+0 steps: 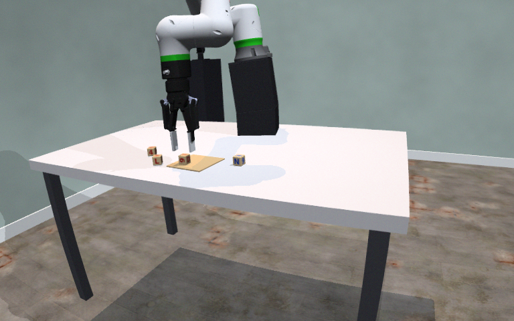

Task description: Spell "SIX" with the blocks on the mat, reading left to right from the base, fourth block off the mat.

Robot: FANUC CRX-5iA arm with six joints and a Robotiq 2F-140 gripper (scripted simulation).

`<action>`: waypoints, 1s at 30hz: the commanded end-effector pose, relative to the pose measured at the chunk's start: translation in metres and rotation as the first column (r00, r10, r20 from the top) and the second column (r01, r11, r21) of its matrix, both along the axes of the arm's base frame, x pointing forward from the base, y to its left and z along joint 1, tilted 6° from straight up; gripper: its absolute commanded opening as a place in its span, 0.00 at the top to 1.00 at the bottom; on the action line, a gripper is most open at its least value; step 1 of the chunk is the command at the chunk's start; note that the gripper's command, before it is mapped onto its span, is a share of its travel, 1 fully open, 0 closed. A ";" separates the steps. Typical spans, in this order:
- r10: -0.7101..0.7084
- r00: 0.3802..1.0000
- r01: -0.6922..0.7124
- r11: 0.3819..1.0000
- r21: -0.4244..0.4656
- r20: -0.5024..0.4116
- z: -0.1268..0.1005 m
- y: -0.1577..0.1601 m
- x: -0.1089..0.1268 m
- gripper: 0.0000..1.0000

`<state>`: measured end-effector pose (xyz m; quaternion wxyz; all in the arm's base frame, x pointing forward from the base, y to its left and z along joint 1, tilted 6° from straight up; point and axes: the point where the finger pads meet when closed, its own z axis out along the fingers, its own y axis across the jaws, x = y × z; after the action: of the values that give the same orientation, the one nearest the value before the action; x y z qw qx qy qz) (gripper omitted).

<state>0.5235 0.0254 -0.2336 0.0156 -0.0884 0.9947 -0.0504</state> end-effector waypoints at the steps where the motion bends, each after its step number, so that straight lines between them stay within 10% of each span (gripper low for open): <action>1: 0.000 1.000 0.000 1.000 0.000 0.000 -0.001 0.000 0.000 0.60; 30: 0.000 1.000 0.000 1.000 0.000 0.000 -0.020 -0.002 0.001 0.60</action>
<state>0.5240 0.0240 -0.2485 0.0155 -0.0885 0.9947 -0.0503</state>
